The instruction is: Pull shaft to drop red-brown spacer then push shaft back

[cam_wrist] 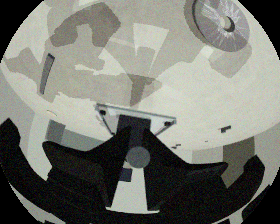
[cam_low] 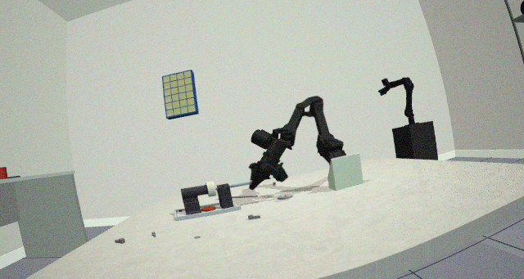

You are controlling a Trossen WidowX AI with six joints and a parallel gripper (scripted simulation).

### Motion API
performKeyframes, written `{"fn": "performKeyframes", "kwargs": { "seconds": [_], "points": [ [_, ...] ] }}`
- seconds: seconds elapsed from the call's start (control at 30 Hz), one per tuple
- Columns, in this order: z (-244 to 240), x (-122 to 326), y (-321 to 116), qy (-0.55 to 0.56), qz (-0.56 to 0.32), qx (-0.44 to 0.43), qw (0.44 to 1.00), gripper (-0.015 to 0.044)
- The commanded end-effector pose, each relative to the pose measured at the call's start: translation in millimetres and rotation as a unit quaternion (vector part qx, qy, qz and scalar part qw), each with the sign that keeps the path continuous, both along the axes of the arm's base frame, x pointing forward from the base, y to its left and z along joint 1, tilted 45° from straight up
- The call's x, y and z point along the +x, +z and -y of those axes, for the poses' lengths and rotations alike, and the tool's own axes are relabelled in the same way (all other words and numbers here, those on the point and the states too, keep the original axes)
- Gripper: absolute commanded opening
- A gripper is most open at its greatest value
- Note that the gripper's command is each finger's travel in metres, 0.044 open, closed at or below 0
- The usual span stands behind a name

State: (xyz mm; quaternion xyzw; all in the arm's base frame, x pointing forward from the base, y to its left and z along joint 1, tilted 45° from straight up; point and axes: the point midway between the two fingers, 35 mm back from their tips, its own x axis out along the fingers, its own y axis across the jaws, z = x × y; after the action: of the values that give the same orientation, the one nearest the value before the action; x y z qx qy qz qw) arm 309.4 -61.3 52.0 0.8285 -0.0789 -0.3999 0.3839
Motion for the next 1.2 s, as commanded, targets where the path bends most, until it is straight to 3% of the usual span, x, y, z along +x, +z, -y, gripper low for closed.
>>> {"fn": "performKeyframes", "kwargs": {
  "seconds": [0.0,1.17],
  "points": [
    [-1.4,5.4,3.2,0.004,0.008,0.005,1.0,0.0],
    [-1.2,2.3,2.6,0.004,0.008,0.005,1.0,0.0]
  ]
}}
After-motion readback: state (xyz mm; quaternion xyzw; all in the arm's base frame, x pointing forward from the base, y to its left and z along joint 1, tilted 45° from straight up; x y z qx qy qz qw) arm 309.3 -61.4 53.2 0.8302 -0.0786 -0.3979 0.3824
